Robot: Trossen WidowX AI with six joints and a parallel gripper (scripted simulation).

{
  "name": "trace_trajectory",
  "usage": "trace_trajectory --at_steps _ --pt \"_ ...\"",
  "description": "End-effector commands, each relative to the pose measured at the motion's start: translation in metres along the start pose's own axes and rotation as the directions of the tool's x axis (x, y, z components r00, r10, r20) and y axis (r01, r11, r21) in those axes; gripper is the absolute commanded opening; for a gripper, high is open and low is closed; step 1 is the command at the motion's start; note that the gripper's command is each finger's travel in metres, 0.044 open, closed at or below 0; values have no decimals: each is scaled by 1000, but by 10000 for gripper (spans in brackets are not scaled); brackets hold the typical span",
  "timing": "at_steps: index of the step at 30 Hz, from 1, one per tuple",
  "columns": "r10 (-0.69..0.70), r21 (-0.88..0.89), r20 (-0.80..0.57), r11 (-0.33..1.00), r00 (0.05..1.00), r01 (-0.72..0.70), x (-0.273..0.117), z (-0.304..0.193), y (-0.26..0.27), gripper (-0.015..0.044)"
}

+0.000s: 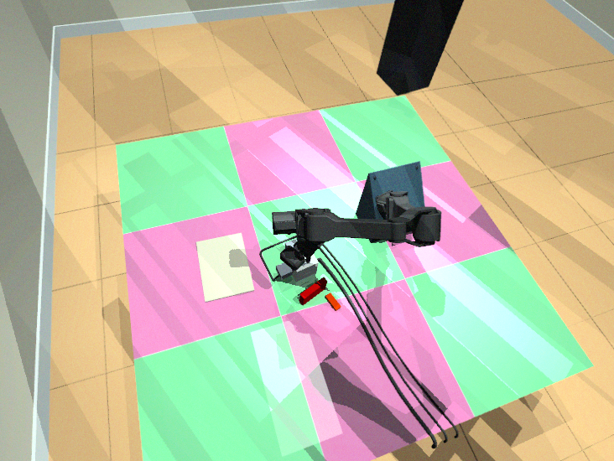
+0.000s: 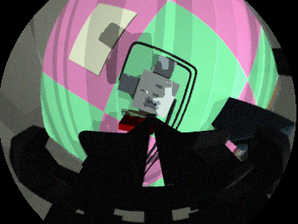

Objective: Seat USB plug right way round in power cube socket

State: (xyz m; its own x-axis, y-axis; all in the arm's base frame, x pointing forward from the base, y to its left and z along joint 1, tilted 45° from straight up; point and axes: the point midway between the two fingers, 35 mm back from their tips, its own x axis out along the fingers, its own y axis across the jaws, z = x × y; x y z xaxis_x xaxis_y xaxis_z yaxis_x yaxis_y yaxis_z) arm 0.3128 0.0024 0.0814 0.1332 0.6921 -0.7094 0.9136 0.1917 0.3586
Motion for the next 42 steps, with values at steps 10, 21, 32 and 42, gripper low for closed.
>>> trace_trajectory --at_steps 10,21,32,42 --pt "0 334 0 943 1000 0 0 0 0 0" --pt "0 371 0 929 1000 0 0 0 0 0" --pt "-1 366 7 931 1000 -1 1 0 0 0" --pt "-5 366 16 931 1000 -1 2 1 0 0"
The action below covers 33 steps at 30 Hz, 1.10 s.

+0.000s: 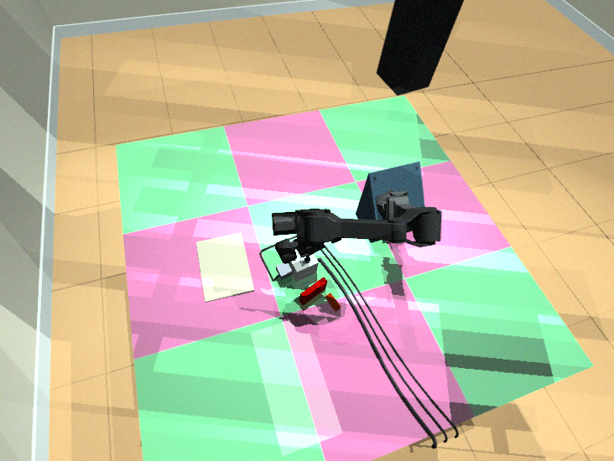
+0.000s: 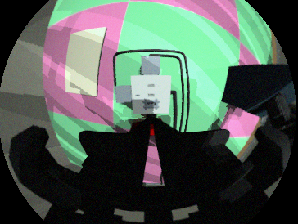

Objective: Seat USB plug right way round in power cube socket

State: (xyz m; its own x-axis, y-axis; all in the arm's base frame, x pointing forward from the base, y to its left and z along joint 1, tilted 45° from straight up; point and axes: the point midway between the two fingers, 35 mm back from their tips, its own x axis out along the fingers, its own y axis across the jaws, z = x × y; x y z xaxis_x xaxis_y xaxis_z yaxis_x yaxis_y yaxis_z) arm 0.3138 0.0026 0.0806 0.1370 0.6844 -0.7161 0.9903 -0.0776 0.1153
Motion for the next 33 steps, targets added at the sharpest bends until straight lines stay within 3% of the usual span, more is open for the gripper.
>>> trace_trajectory --at_steps 1,33 --pt "-2 1 8 1000 1000 2 1 1 -1 0" --pt "-2 0 40 1000 999 2 5 2 -1 0"
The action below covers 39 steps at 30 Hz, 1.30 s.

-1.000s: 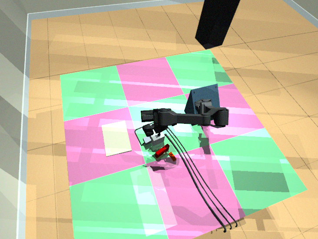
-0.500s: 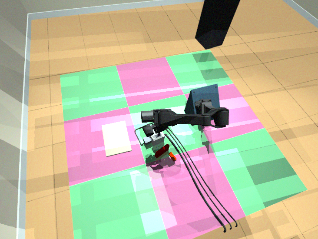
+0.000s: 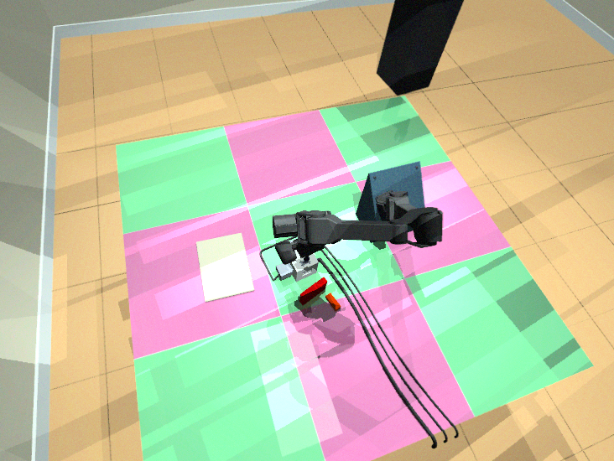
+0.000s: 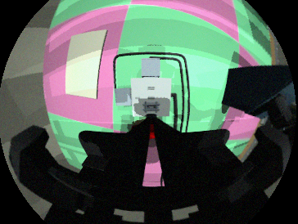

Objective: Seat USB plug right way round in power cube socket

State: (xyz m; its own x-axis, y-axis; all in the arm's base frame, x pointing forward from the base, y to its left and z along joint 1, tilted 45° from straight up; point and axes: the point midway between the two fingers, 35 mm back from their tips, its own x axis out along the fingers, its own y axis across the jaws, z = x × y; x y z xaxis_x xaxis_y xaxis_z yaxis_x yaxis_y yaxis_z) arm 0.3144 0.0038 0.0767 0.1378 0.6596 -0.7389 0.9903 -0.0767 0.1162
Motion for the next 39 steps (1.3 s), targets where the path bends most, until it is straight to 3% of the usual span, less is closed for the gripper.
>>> trace_trajectory --at_steps 1,39 --pt "-2 1 7 1000 1000 2 1 1 -1 0" --pt "-2 0 46 1000 999 2 6 3 -1 0"
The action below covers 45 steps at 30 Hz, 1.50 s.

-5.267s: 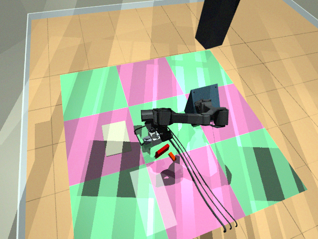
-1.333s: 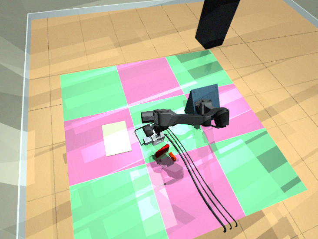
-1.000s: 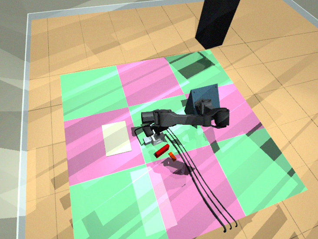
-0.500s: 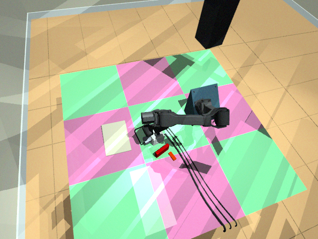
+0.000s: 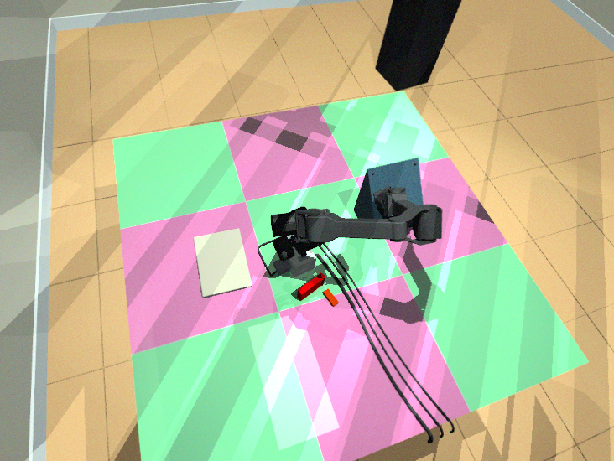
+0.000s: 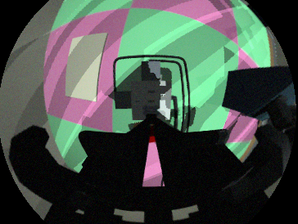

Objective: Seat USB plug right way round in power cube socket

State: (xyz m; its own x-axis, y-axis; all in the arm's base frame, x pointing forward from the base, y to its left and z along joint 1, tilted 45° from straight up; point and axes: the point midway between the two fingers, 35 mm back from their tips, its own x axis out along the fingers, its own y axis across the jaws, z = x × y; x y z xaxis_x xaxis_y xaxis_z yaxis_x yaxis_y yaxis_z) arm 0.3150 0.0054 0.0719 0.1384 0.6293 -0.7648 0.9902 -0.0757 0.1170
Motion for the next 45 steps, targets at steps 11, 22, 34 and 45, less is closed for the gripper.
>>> trace_trajectory --at_steps 11,22,34,45 --pt "-2 1 18 1000 1000 2 2 1 -1 0" --pt "-2 1 29 1000 1000 2 4 1 -1 0" --pt "-2 0 35 1000 999 2 5 2 -1 0" --pt "-2 0 35 1000 999 2 7 2 -1 0"
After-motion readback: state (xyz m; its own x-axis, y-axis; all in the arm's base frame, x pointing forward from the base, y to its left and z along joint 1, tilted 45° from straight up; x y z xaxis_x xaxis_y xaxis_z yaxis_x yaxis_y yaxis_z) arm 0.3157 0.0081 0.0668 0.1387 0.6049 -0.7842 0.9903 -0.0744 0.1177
